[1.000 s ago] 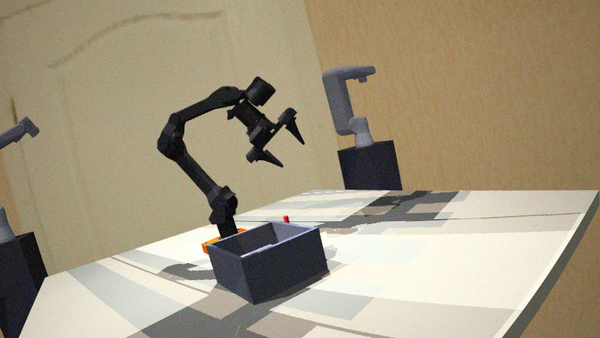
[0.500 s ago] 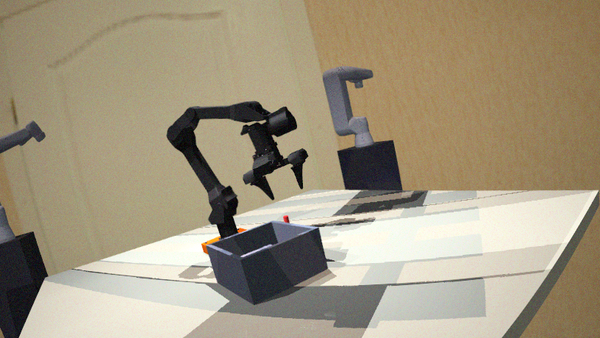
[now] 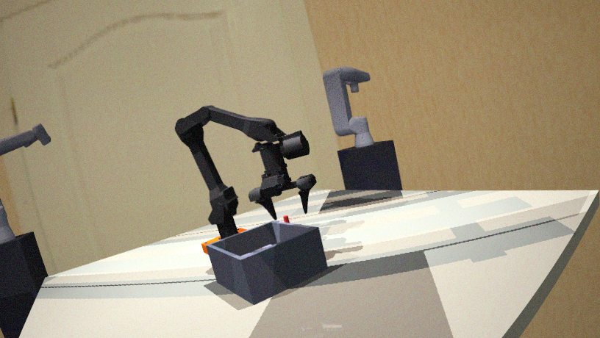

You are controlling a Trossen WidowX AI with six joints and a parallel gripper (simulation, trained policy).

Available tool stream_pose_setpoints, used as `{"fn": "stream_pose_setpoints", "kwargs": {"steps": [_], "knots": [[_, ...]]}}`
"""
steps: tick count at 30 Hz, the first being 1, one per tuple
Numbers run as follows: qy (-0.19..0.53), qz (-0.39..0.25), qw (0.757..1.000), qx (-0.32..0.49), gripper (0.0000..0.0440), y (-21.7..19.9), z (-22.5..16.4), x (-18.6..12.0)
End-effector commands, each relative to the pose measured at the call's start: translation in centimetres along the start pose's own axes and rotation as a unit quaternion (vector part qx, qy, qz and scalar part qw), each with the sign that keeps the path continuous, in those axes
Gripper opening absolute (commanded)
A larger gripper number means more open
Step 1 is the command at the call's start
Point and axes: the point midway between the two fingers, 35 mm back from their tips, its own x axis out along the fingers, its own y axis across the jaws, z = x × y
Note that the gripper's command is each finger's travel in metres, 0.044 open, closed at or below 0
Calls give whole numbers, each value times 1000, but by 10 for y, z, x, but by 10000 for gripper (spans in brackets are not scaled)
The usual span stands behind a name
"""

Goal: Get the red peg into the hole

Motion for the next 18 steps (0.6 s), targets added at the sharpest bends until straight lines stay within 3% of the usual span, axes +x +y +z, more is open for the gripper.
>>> {"fn": "stream_pose_setpoints", "kwargs": {"steps": [1, 8, 18], "knots": [[-6, -9, 1000, -3, 440, -2, 2, 14], [-17, -15, 1000, -11, 430, -3, 6, 42], [-17, -49, 999, -10, 179, -11, 8, 65]]}}
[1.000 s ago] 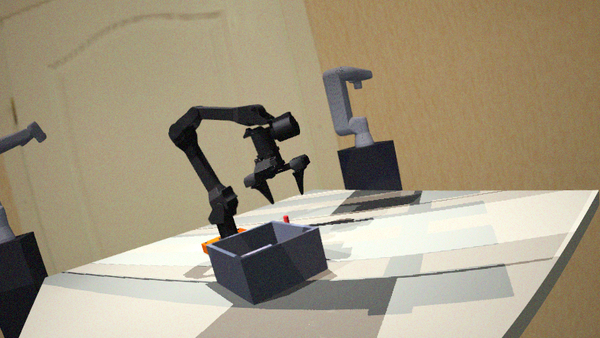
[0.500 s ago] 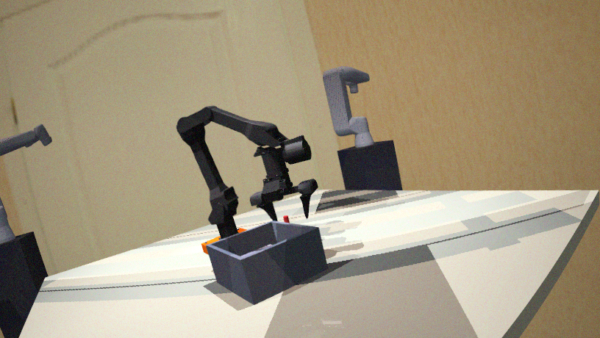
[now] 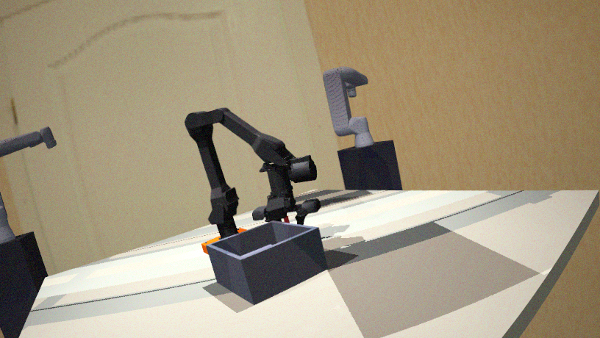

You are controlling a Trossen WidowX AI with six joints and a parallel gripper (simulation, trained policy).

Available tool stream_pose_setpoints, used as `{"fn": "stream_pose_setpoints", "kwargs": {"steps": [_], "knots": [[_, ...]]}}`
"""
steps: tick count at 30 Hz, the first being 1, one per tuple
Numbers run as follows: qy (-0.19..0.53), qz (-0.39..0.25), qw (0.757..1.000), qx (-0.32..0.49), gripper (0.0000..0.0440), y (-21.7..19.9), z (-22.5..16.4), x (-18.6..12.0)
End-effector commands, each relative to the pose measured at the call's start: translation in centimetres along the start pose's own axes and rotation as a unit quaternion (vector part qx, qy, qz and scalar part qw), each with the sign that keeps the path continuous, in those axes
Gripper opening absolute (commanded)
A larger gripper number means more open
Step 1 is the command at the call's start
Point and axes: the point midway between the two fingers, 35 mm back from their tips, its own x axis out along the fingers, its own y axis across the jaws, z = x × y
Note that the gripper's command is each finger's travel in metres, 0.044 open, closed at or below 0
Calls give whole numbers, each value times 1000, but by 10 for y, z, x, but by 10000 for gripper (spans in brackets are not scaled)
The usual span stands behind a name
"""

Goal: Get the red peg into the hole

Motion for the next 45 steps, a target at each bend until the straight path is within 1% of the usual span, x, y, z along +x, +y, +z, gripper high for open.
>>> {"fn": "stream_pose_setpoints", "kwargs": {"steps": [1, 4, 6, 7, 9, 21, 30, 38, 45], "knots": [[-2, -13, 1000, 1, 153, -2, 1, 4], [-2, -23, 1000, 1, 75, -4, 1, 7], [-2, -30, 1000, 1, 30, -4, 1, 8], [-2, -33, 999, 0, 12, -4, 2, 8], [-13, -25, 1000, -3, 3, 1, 6, 2], [-59, 8, 998, -5, 0, 15, 30, -50], [-93, 31, 995, 30, 0, 22, 58, -92], [-119, 39, 989, 78, 0, 21, 93, -110], [-138, 40, 983, 111, 0, 18, 127, -116]]}}
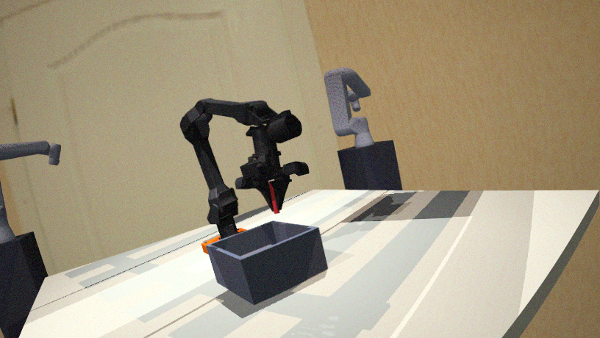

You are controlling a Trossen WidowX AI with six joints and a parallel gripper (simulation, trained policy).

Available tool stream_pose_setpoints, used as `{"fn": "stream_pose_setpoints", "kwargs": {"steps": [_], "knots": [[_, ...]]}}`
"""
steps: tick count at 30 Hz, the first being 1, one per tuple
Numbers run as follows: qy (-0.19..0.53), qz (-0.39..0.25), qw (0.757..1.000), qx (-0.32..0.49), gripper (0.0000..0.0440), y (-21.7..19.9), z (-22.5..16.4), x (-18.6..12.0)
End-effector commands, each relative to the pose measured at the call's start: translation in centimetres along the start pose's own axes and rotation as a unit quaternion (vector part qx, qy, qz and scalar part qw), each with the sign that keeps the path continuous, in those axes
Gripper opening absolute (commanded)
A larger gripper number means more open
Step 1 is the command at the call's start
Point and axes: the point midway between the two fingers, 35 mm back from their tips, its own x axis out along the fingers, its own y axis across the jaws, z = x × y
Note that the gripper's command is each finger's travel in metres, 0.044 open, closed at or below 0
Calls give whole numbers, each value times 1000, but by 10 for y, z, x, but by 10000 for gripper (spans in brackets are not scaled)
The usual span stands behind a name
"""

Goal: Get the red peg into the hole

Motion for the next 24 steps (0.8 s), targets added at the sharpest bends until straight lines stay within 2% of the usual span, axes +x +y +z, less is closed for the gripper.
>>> {"fn": "stream_pose_setpoints", "kwargs": {"steps": [1, 13, 24], "knots": [[-9, -2, 1000, 9, 0, 2, 14, 4], [-26, -8, 999, 19, 0, 5, 66, 31], [-6, -12, 1000, -13, 0, 3, 91, 61]]}}
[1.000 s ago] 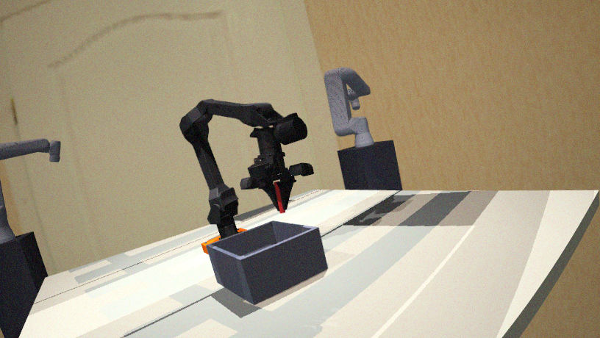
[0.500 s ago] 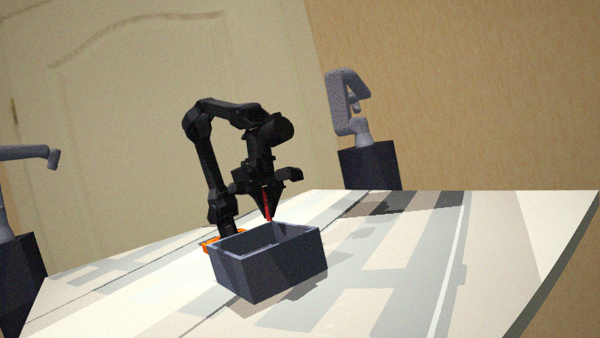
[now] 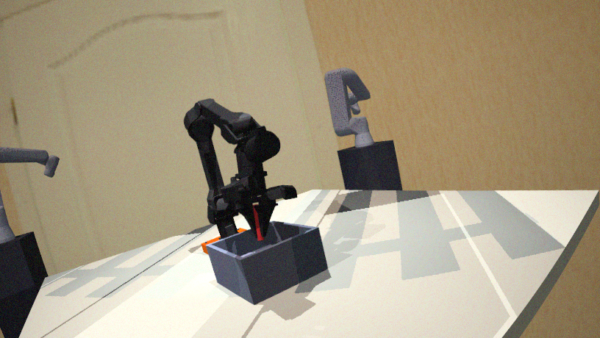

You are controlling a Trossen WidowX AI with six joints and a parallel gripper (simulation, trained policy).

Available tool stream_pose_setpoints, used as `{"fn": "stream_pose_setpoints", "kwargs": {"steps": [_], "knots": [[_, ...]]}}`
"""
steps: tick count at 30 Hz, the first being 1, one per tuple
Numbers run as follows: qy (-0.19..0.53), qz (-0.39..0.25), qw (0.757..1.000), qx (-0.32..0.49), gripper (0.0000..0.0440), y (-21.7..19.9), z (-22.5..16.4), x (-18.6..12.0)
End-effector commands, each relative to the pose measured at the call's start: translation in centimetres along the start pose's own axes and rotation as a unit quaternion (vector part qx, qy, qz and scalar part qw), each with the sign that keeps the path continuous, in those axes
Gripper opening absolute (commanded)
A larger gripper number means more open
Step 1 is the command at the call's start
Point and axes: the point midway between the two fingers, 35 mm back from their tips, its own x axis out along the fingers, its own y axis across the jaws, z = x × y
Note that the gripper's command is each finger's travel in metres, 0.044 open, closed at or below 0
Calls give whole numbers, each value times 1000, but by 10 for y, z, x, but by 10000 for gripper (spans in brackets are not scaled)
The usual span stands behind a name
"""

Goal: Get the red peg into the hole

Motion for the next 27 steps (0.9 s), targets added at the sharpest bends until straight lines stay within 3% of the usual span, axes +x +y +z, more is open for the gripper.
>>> {"fn": "stream_pose_setpoints", "kwargs": {"steps": [1, 7, 14, 27], "knots": [[10, -1, 1000, -12, 0, 0, 2, 10], [30, -1, 999, -39, 6, -2, 1, 27], [55, -5, 997, -51, 139, -3, 1, 41], [70, 4, 996, -62, 170, 20, 32, 25]]}}
